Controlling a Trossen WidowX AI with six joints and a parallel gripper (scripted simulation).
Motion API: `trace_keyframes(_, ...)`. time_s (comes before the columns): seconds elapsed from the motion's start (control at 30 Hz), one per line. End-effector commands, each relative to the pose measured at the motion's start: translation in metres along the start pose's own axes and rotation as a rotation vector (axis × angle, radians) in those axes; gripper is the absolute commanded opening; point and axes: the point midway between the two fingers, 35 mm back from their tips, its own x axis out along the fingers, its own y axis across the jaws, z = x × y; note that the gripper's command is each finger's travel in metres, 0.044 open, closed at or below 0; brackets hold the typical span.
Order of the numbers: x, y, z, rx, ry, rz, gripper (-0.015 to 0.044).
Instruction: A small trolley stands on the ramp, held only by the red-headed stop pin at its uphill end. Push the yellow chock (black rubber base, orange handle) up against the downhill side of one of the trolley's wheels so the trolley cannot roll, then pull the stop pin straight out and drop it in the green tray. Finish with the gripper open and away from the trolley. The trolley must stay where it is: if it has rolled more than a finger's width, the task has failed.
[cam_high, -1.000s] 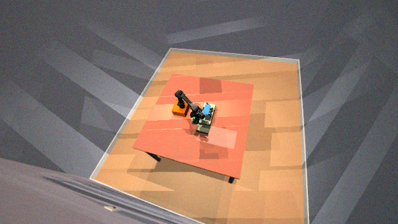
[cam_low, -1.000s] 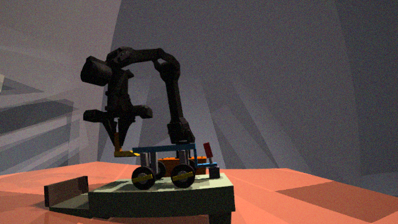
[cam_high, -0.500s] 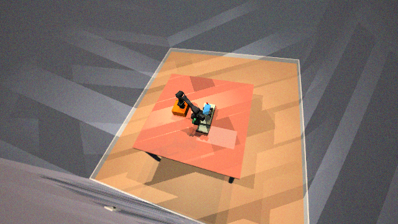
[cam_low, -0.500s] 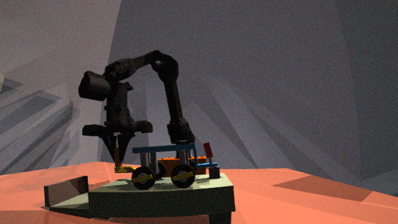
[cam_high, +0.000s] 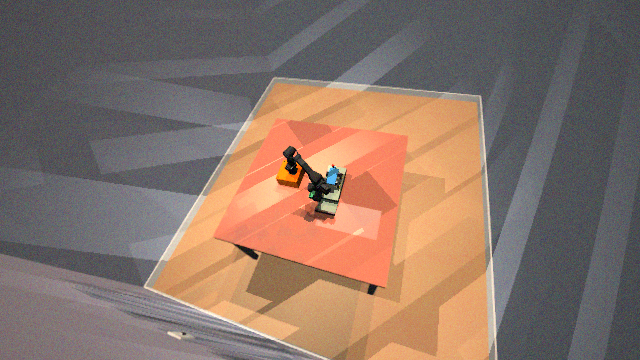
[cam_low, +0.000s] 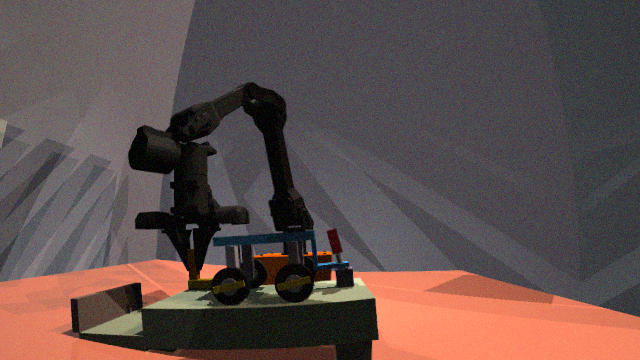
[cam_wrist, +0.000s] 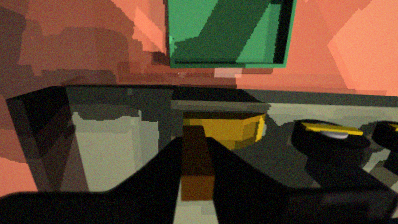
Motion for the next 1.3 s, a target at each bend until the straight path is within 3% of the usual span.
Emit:
trace_keyframes(0.0,0.000,-0.005,0.000,0.003,0.002,-0.004,0.0000)
trace_keyframes(1.17,-0.002,-0.027,-0.001,0.000,0.001,0.000,0.0000)
trace_keyframes(1.27,-0.002,-0.027,-0.001,0.000,0.001,0.000,0.0079)
